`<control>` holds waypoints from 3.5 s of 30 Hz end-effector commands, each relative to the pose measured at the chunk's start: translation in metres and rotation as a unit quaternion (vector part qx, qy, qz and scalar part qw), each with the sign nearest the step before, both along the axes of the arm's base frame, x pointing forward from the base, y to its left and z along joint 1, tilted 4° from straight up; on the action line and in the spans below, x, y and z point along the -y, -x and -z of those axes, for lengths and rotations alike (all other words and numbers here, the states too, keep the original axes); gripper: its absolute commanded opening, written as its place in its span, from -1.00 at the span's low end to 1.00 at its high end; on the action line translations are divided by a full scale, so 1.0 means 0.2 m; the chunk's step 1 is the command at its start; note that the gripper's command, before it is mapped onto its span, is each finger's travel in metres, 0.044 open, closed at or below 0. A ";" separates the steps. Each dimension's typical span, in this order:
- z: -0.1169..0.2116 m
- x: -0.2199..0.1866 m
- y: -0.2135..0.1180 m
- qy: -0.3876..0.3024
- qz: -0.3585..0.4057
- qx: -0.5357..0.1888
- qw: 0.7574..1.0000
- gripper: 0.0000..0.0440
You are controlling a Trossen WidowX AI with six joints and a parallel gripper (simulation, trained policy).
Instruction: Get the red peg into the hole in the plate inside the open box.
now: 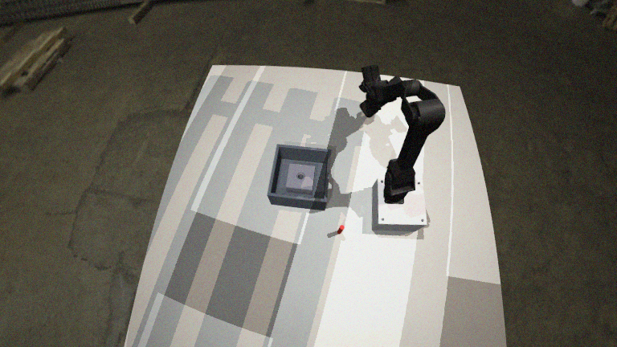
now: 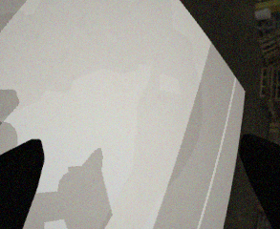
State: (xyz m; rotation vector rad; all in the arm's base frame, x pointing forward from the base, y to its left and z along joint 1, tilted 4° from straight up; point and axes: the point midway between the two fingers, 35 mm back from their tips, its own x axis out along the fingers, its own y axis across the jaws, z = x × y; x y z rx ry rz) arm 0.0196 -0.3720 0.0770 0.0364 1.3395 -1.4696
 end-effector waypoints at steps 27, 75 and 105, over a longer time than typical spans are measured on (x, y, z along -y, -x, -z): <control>-0.28 -0.88 -1.30 -0.125 -0.191 0.176 0.957 1.00; -0.17 -2.40 -0.78 -0.285 -0.088 0.069 0.952 1.00; 0.36 -2.47 -0.80 -0.294 -0.114 0.091 0.945 1.00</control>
